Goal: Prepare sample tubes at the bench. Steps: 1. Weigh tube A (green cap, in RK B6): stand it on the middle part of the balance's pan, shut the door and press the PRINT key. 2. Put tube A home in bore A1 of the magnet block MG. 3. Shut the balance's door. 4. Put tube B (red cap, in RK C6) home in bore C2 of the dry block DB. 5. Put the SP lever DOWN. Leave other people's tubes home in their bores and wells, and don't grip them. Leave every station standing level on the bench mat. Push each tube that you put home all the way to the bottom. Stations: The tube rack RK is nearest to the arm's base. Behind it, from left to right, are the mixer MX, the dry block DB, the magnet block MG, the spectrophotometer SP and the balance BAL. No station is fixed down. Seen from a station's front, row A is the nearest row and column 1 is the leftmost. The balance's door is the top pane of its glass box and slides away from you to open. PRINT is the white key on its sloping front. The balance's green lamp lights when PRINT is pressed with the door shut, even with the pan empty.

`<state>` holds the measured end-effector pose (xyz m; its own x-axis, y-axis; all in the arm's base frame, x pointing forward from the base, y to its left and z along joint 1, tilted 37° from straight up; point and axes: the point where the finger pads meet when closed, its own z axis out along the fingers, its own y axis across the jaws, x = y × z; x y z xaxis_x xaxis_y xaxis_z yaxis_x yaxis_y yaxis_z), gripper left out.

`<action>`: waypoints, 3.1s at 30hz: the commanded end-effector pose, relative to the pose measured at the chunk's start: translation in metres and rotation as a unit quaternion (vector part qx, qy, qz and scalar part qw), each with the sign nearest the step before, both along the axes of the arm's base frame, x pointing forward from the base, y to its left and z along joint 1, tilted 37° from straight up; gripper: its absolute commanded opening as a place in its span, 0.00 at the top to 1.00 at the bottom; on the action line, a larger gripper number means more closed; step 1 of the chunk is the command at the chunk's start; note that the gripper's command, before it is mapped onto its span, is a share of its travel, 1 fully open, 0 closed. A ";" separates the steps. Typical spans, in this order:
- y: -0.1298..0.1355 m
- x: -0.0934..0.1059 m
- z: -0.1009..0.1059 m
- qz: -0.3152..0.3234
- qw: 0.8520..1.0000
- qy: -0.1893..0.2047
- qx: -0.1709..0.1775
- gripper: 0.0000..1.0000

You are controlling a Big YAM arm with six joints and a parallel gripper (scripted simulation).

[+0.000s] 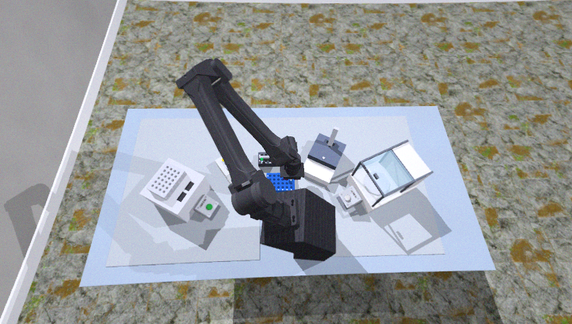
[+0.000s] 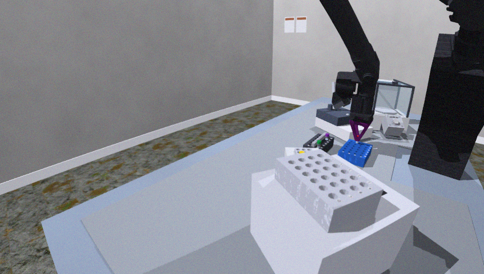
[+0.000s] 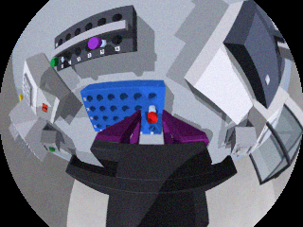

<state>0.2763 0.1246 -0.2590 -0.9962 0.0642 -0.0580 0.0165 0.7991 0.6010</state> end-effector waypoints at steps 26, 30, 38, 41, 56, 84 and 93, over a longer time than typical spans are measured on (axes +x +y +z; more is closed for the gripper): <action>0.003 -0.002 -0.004 -0.002 1.000 0.004 0.000 0.91; -0.006 0.000 0.005 -0.013 1.000 0.006 0.000 0.91; -0.007 -0.006 0.003 -0.005 1.000 0.008 -0.001 0.91; -0.009 -0.003 0.010 -0.007 1.000 0.002 0.000 0.91; -0.013 -0.009 0.011 -0.007 1.000 0.009 0.000 0.91; -0.019 -0.006 0.024 -0.005 1.000 0.002 0.000 0.91; -0.016 -0.005 0.020 -0.003 1.000 0.003 0.000 0.91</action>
